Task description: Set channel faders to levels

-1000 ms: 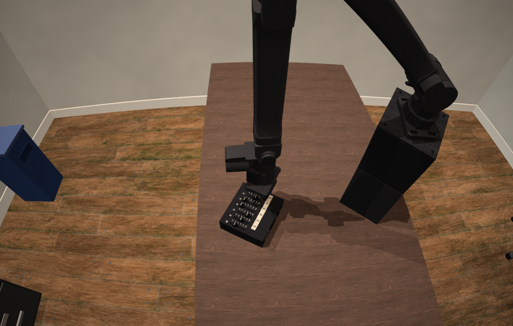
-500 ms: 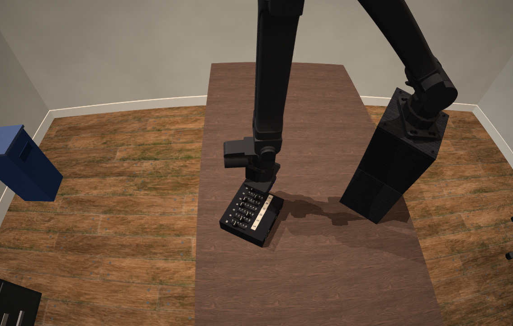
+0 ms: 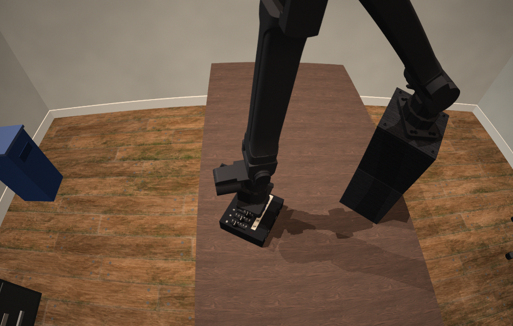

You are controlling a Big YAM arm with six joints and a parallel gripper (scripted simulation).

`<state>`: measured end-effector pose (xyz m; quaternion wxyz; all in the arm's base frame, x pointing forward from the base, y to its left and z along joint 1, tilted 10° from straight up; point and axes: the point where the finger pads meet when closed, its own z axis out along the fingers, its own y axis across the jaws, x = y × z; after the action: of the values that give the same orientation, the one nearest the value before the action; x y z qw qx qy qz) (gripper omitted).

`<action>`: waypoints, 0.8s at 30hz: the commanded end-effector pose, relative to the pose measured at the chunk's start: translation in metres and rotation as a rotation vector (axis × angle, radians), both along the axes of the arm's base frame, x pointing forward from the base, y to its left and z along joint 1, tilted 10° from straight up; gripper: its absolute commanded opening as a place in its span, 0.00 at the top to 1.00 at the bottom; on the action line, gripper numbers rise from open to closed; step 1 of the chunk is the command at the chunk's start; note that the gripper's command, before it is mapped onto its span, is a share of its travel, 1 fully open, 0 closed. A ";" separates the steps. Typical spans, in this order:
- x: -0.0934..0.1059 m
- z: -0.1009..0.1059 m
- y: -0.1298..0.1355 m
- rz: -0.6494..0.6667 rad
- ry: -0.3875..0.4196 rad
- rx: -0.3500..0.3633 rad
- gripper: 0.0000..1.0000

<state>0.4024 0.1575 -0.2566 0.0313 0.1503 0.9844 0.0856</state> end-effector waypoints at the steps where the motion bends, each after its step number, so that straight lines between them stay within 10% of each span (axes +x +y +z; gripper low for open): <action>1: 0.019 0.017 0.010 -0.044 -0.029 0.007 1.00; 24: 0.009 0.003 0.000 -0.054 -0.004 0.001 1.00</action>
<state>0.4062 0.1583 -0.2536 0.0319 0.1708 0.9812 0.0838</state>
